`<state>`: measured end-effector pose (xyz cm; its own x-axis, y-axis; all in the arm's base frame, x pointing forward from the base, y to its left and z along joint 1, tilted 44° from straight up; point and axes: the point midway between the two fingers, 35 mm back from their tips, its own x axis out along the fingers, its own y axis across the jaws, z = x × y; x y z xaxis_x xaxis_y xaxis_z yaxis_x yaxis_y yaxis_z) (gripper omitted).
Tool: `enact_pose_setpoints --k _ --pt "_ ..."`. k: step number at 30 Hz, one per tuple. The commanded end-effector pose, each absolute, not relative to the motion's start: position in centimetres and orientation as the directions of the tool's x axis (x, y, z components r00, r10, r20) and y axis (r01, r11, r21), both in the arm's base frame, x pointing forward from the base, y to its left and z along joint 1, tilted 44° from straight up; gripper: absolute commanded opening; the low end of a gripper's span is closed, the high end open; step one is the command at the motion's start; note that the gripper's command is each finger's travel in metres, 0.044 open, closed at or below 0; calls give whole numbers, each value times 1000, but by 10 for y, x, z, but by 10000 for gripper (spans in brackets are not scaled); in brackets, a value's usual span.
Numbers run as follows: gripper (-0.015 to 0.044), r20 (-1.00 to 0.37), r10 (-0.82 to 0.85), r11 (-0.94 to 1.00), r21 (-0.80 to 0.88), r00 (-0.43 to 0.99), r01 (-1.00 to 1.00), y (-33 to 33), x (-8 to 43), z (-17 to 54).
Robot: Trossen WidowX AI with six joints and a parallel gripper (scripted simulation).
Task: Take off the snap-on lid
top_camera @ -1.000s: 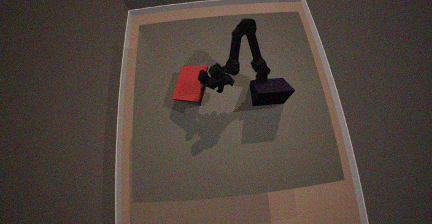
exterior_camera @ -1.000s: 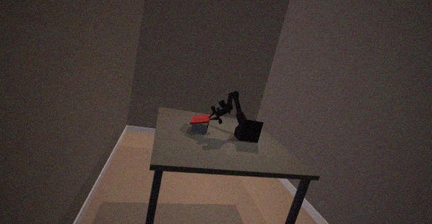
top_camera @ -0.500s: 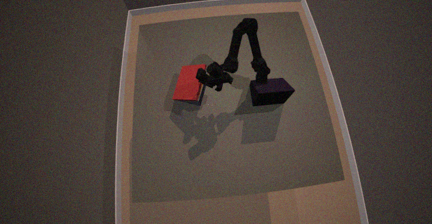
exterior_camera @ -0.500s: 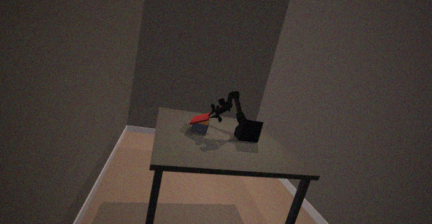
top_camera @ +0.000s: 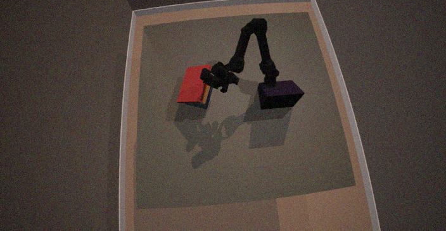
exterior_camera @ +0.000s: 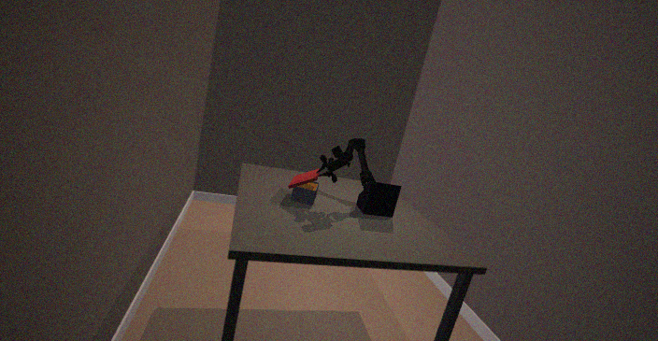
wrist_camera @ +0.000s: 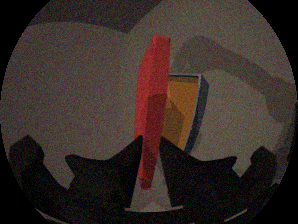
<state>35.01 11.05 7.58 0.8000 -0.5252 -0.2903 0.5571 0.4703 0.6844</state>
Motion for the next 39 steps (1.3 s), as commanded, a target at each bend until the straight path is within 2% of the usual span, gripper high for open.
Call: enact_pose_setpoints --k 1,39 --pt "0 -281 -516 461 705 809 539 119 351 88" --pt "0 -283 -516 460 705 809 540 153 346 123"
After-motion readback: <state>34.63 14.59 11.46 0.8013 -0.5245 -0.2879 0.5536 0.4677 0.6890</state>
